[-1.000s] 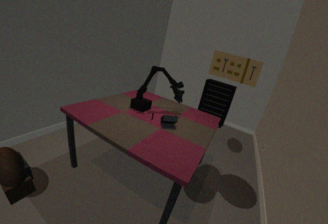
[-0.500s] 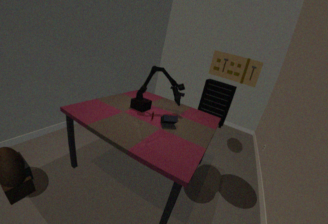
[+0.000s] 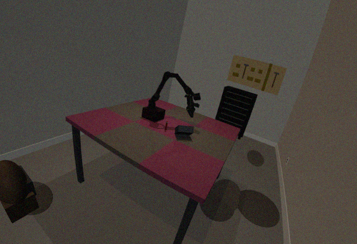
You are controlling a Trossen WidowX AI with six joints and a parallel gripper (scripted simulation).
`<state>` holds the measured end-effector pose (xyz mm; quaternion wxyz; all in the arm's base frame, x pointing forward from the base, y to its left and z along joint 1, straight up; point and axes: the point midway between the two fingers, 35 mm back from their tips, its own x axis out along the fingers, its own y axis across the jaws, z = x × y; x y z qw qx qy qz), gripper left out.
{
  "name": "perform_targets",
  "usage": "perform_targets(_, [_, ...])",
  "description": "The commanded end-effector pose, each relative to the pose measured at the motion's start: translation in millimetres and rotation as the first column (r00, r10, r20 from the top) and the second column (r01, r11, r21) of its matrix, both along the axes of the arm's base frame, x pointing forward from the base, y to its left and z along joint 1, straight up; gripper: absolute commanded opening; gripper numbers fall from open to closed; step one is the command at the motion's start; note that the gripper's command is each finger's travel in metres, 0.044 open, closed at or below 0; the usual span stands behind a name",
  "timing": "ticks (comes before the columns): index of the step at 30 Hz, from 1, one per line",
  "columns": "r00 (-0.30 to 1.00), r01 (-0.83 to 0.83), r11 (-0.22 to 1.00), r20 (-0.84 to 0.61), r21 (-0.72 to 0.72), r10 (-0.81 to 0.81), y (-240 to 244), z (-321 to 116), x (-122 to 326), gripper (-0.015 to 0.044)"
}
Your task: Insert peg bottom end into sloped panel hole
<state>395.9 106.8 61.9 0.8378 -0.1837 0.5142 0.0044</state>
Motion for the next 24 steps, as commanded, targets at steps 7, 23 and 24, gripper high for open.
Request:
perform_targets(7, [0.989, 0.134, 0.99, -0.066, 0.045, -0.131, -44, -6, -7, 0.044])
perform_targets(23, [0.925, 0.358, 0.928, -0.175, 0.104, -0.337, -111, -13, -28, 0.044])
perform_targets(24, [0.919, 0.372, 0.922, -0.182, 0.107, -0.35, -115, -13, -30, 0.044])
